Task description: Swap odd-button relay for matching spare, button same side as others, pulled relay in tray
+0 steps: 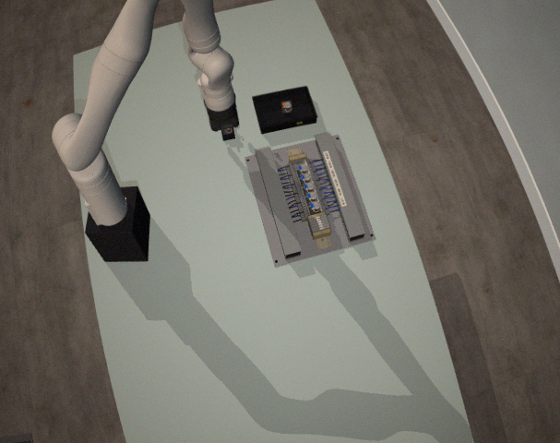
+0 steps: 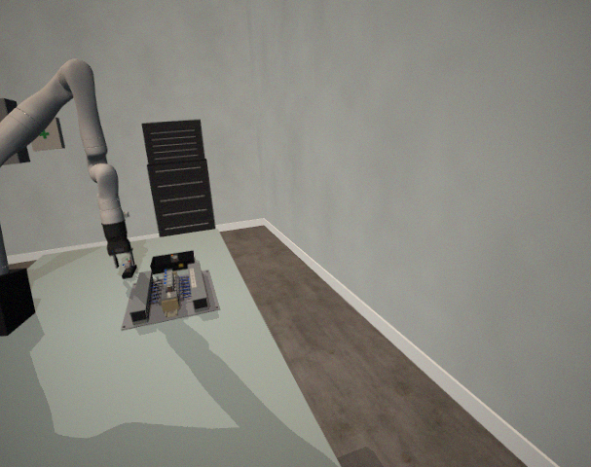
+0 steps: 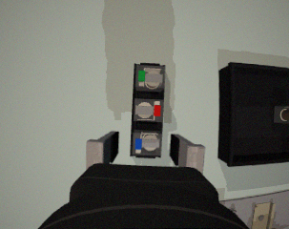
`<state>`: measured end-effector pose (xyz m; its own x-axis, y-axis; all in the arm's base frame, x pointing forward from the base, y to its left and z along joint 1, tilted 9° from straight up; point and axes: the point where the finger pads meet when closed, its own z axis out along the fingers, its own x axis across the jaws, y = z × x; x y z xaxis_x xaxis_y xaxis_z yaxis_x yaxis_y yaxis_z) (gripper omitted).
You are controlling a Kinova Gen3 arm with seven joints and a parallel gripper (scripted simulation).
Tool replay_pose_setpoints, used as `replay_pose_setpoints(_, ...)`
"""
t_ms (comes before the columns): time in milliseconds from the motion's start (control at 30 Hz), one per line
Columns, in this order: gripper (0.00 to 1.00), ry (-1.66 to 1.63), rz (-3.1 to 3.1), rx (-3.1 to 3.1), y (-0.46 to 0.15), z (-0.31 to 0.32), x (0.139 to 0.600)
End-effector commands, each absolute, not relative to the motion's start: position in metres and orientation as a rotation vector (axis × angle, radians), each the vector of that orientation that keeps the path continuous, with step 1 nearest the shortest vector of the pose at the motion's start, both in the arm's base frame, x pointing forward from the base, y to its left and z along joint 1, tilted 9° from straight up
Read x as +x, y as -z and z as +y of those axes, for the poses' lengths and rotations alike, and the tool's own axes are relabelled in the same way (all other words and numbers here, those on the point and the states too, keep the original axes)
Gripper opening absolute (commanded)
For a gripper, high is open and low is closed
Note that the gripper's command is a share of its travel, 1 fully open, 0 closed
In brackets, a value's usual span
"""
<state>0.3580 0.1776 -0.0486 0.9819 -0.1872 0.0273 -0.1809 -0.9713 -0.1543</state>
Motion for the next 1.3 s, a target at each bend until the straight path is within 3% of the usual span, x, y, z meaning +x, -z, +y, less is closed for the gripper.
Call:
replay_pose_setpoints(0, 1.00, 0.066, 0.278, -2.975, 0.0468, 0.1776, 0.3589)
replay_pose_setpoints(1267, 1.00, 0.061, 0.277, -2.977, 0.0382, 0.1763, 0.3596)
